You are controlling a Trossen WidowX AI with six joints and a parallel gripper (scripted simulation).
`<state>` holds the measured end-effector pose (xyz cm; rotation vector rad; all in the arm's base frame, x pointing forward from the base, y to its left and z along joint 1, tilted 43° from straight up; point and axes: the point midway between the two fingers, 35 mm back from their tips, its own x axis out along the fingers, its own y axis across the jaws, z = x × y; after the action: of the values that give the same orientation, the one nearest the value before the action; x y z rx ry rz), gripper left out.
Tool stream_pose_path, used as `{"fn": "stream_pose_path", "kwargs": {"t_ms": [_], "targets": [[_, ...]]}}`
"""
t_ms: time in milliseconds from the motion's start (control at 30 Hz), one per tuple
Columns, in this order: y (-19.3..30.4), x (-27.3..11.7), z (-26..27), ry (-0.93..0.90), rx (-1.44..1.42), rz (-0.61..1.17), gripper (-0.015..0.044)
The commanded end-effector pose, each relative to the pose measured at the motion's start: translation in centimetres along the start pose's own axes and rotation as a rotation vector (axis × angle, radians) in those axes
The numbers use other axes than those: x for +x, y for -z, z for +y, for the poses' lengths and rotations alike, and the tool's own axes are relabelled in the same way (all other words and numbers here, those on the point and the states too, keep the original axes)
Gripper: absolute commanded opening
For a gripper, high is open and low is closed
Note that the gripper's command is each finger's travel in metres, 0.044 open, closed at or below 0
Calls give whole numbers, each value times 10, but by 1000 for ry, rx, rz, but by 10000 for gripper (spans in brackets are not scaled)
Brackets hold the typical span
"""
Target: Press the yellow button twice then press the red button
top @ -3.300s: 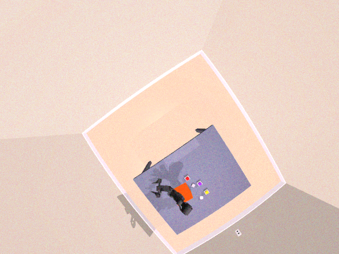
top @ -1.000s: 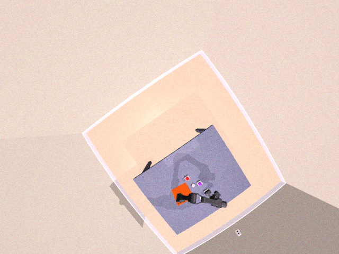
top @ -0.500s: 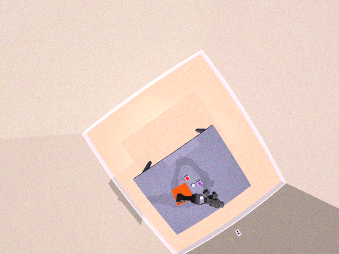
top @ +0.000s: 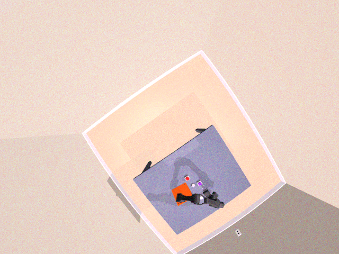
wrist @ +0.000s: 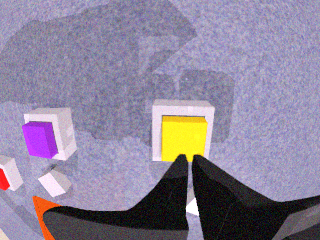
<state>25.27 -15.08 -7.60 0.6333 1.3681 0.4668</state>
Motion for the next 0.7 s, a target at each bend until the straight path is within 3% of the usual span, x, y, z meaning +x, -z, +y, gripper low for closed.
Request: {"fn": "stream_pose_path", "kwargs": {"t_ms": [0,667], "targets": [[0,5,0,-4,5,-2,20],[0,33,1,-5,5,-2,20]]}}
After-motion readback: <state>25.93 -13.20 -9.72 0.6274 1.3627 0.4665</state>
